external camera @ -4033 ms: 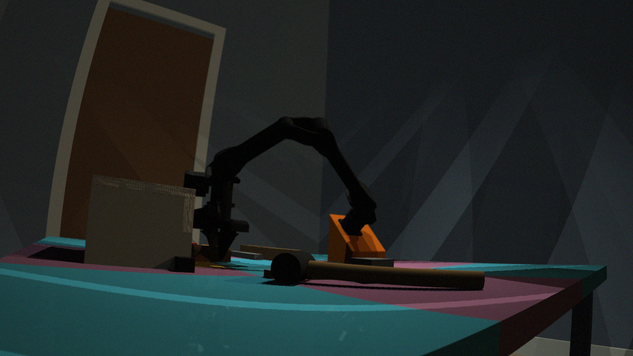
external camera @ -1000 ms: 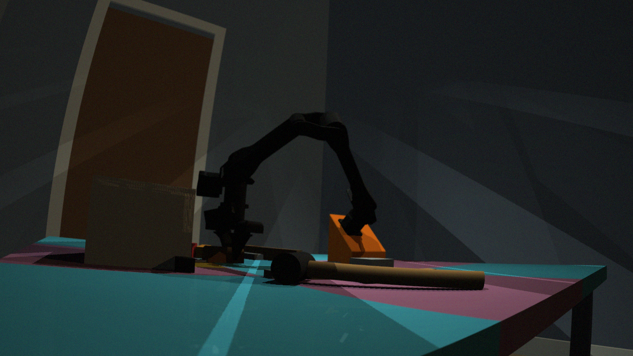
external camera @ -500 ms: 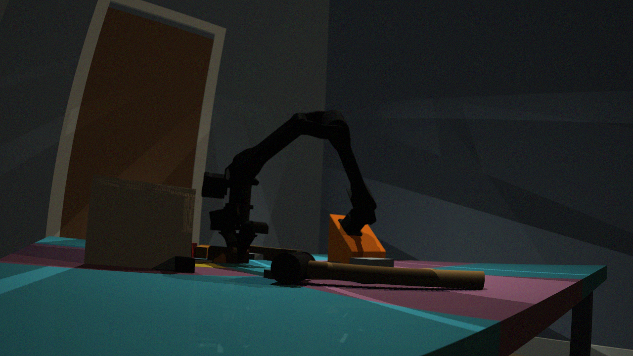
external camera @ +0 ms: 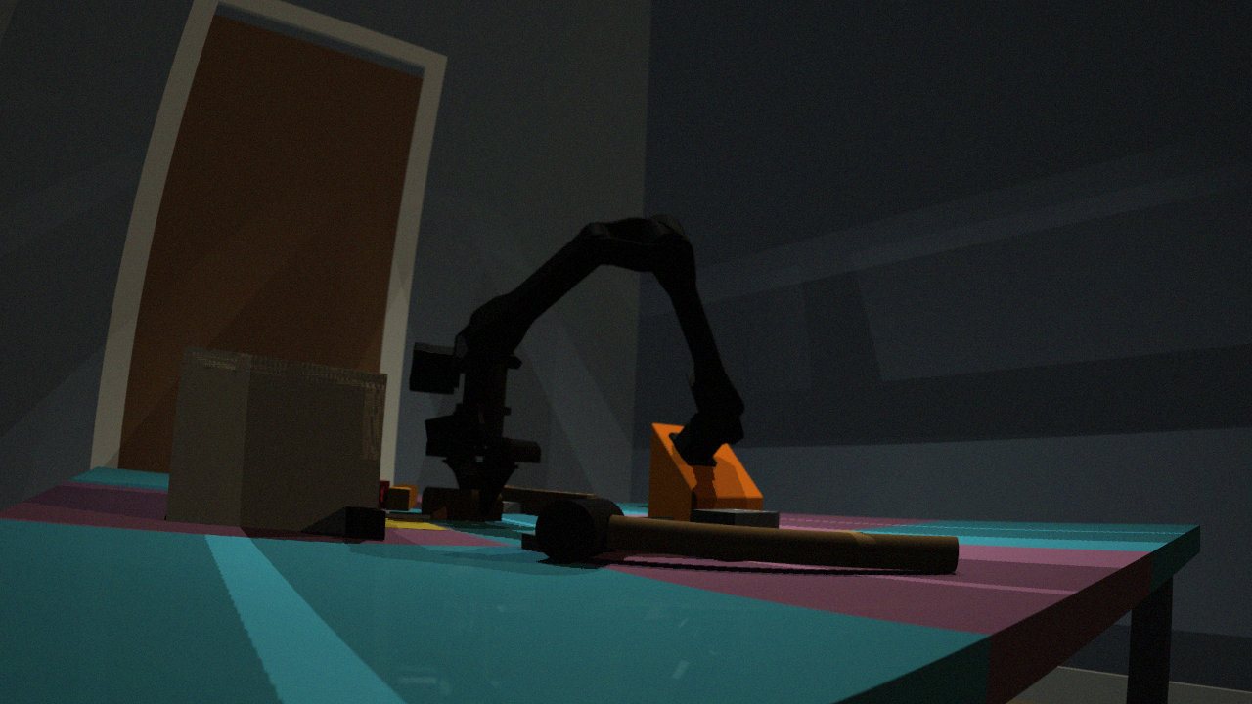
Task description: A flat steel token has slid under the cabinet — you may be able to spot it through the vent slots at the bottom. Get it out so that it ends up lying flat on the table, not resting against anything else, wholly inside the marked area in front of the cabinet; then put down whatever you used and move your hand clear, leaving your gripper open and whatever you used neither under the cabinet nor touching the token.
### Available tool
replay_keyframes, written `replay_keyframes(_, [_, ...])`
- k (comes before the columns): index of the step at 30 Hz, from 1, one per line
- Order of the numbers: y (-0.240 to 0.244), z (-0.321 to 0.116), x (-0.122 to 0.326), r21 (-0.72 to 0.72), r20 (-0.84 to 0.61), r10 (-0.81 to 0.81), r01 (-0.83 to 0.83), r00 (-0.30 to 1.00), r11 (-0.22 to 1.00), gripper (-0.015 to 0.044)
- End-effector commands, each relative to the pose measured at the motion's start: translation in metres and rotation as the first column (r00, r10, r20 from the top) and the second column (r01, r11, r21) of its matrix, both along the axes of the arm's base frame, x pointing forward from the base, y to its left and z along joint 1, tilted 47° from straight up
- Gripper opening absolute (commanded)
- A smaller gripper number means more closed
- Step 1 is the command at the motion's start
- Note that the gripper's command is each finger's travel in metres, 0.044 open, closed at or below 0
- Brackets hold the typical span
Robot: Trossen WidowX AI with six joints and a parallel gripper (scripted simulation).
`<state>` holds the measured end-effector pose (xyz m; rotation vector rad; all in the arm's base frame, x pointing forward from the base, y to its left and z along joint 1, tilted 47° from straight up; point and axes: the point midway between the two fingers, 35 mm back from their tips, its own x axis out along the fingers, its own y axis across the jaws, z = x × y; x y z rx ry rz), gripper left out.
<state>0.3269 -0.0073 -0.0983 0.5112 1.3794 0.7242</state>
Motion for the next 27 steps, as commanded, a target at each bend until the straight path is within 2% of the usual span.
replay_keyframes(1, [0.0, -0.002, -0.007, 0.0, -0.002, 0.003, -0.003, 1.0, 1.0, 0.0])
replay_keyframes(27, [-0.004, -0.007, -0.04, -0.001, -0.004, 0.003, -0.003, 1.0, 1.0, 0.0])
